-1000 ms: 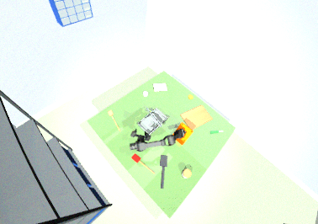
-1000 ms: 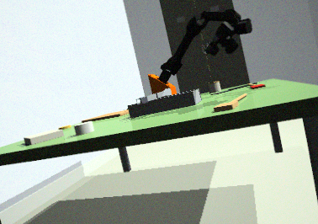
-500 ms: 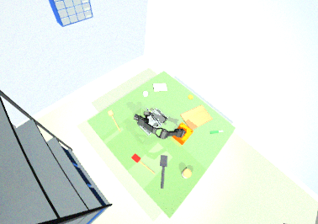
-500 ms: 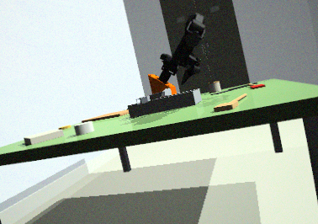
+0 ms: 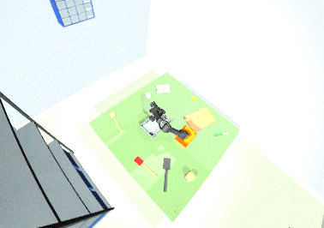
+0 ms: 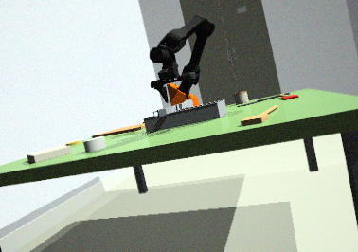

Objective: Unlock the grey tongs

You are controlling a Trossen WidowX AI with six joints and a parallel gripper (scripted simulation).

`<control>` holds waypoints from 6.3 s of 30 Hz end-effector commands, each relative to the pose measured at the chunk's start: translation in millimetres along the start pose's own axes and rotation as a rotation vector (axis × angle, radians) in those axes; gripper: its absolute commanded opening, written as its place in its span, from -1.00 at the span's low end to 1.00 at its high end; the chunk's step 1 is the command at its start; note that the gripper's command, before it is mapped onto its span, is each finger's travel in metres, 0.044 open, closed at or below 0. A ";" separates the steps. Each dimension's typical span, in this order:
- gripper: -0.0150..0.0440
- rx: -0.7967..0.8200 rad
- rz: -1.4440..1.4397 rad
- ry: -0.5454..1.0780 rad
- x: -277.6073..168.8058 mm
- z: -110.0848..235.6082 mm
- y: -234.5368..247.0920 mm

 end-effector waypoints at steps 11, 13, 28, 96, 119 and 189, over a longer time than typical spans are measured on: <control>1.00 0.026 -0.028 -0.011 -4.2 -0.3 -13.0; 1.00 0.026 -0.028 -0.011 -4.1 -1.1 -13.0; 1.00 0.026 -0.028 -0.012 -2.3 -24.2 -12.9; -1.00 0.019 -0.024 -0.012 3.4 -14.9 -14.5; -1.00 0.024 -0.058 -0.003 -4.8 57.8 -22.5; -1.00 -0.039 -1.278 -0.031 -244.6 80.6 -359.5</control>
Point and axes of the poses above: the point midway between the two fingers, 35 mm back from their tips, its own z axis back along the fingers, its own y axis across the jaws, x = y × z, the point moved 6 cm from there along z, back along the fingers, and after that the axes turned 12 degrees about z, right-handed, at the moved point
